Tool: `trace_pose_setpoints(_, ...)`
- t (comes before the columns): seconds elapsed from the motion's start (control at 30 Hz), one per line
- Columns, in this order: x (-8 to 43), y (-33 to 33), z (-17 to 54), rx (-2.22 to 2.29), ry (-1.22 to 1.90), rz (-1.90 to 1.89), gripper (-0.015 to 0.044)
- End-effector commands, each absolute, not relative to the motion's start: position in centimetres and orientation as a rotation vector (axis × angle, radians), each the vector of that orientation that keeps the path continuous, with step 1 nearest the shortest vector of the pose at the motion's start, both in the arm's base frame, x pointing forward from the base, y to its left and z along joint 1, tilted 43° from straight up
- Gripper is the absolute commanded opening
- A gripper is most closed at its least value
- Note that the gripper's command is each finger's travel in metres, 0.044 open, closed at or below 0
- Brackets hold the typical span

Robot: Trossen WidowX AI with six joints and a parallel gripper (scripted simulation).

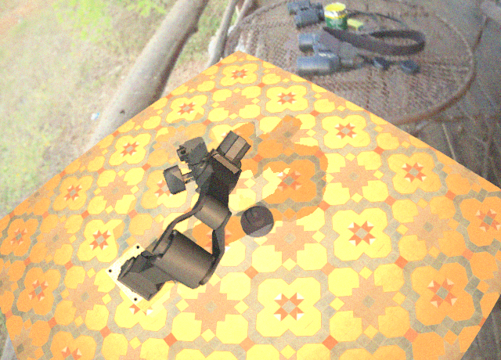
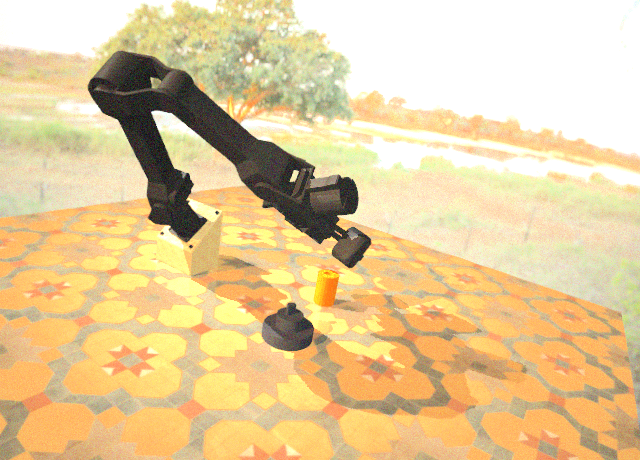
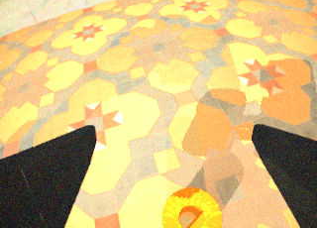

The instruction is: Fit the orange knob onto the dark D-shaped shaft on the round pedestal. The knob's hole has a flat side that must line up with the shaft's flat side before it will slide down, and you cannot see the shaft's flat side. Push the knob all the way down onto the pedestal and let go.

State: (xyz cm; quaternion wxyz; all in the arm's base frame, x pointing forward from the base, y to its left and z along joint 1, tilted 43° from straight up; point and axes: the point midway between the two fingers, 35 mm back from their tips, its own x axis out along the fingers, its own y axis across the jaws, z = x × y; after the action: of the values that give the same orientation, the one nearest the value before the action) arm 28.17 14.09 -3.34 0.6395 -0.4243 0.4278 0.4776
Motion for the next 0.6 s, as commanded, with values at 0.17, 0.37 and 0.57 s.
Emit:
trace_pose_setpoints(0.17, 27.7, 14.5, -3.0, -1.268, 1.513, 0.773, 0.044)
trace_pose_setpoints(0.37, 28.0, 15.5, -0.1, -1.588, 1.635, 0.491, 0.044)
trace_pose_setpoints(0.57, 28.0, 15.6, 0.0, -1.599, 1.636, 0.482, 0.044)
